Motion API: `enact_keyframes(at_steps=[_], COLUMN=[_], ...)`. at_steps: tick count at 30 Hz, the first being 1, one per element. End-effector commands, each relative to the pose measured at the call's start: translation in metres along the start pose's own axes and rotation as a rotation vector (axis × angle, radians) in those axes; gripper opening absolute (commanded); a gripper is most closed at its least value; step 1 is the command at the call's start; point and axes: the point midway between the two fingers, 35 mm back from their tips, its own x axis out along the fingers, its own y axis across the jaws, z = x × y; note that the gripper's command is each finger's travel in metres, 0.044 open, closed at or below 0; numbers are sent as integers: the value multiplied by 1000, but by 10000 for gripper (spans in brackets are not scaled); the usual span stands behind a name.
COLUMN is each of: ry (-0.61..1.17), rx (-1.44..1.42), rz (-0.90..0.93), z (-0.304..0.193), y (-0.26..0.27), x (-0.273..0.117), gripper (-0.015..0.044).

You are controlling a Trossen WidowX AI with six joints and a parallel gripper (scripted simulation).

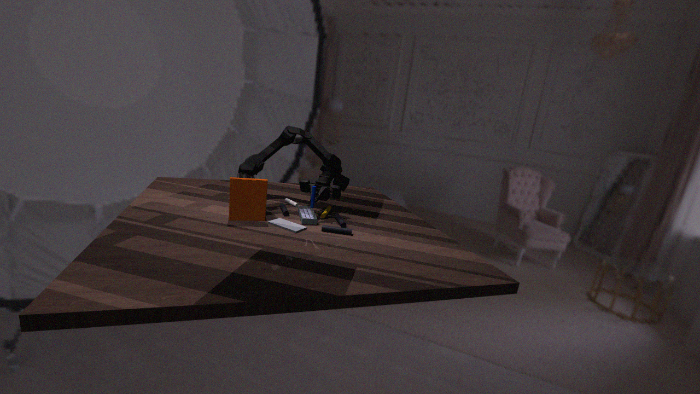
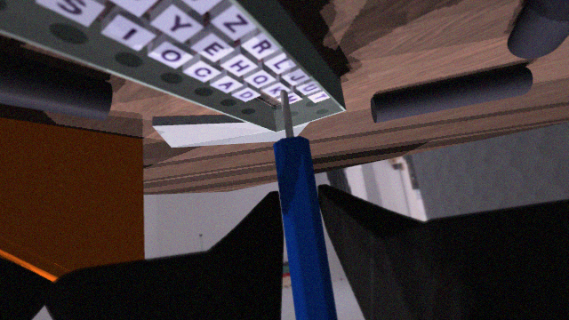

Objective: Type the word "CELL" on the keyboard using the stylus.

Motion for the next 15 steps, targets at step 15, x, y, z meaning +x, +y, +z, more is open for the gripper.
enact_keyframes(at_steps=[15], ry=[-6], rx=[13], rz=[-5], z=[-16], y=[-1], x=[-8], gripper=[81])
